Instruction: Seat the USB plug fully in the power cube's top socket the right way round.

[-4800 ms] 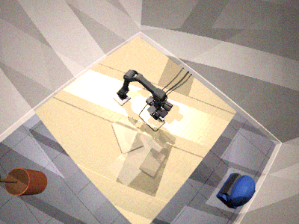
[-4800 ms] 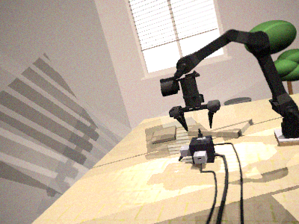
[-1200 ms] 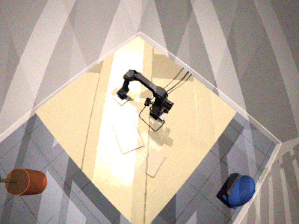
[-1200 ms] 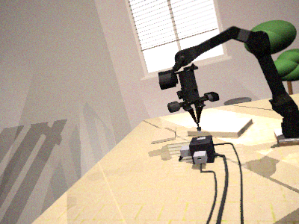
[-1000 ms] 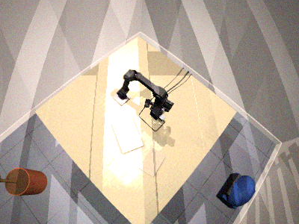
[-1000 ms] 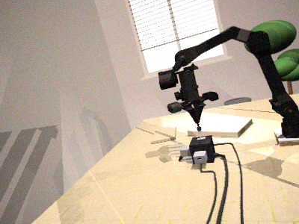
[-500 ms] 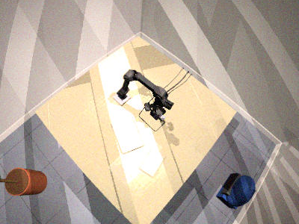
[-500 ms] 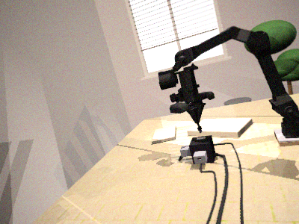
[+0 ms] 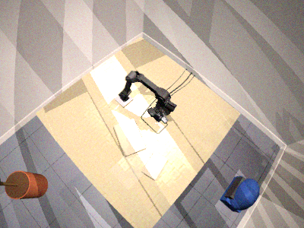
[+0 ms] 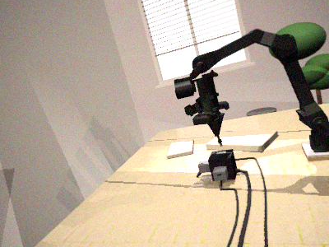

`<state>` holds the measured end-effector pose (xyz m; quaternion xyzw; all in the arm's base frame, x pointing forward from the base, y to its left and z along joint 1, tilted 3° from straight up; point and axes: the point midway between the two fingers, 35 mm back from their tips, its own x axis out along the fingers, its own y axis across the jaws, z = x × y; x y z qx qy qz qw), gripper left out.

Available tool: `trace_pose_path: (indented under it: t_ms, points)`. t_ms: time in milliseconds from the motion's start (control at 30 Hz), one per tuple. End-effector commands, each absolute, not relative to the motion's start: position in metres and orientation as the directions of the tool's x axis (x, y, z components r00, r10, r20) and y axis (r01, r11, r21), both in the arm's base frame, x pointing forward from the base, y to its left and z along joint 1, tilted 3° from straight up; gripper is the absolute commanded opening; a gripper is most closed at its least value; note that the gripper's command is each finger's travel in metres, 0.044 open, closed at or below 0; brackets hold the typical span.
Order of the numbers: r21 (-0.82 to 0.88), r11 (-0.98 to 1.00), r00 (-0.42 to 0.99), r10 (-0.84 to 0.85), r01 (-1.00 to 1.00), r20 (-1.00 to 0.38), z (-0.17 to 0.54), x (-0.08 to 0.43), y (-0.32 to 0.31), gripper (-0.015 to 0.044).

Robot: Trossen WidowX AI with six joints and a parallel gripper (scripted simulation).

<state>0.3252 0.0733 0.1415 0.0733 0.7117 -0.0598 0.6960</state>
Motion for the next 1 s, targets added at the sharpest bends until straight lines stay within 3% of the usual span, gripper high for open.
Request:
trace_pose_path:
  t_ms: [0, 467, 967]
  points:
    - [0.020, 0.997, -0.020, 0.021, 0.074, -1.000, 0.1412, 0.3253, 0.0734, 0.0000]
    - [0.026, 0.957, -0.020, 0.021, -0.288, -1.000, 0.1412, 0.3253, 0.0734, 0.0000]
    - [0.029, 0.774, -0.020, 0.021, -0.633, -1.000, 0.1412, 0.3253, 0.0734, 0.0000]
